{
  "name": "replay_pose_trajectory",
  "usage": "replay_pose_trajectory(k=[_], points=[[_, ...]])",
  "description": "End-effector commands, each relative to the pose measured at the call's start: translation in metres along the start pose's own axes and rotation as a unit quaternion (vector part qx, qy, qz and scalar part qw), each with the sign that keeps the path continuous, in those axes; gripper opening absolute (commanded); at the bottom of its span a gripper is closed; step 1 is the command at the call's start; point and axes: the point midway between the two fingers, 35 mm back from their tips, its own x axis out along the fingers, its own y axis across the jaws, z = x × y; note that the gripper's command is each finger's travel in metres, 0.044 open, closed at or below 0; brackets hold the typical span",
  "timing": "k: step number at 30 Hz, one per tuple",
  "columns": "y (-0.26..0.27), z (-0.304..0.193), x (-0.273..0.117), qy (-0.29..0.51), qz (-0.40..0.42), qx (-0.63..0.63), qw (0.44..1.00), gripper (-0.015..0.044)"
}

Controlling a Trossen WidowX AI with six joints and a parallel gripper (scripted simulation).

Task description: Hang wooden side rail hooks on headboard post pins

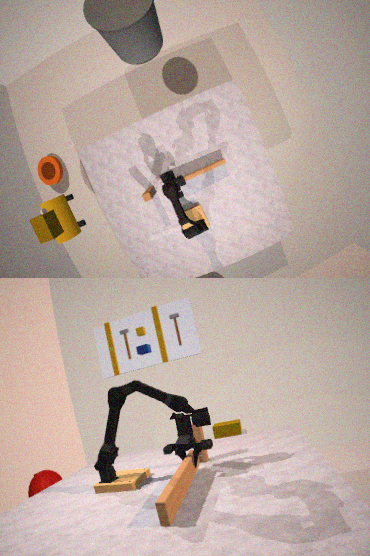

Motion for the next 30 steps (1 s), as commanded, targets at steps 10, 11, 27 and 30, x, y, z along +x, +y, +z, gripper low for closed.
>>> replay_pose_trajectory(k=[10,11,27,30], points=[[0.0034,-0.0001,-0.0103,0.000,0.012,-0.003,1.000,0.0000],[0.0034,-0.0001,-0.0104,0.000,0.012,-0.003,1.000,0.0000],[0.0034,-0.0001,-0.0131,0.000,0.012,-0.003,1.000,0.0000],[0.0034,-0.0001,-0.0136,0.000,0.012,-0.003,1.000,0.0000]])
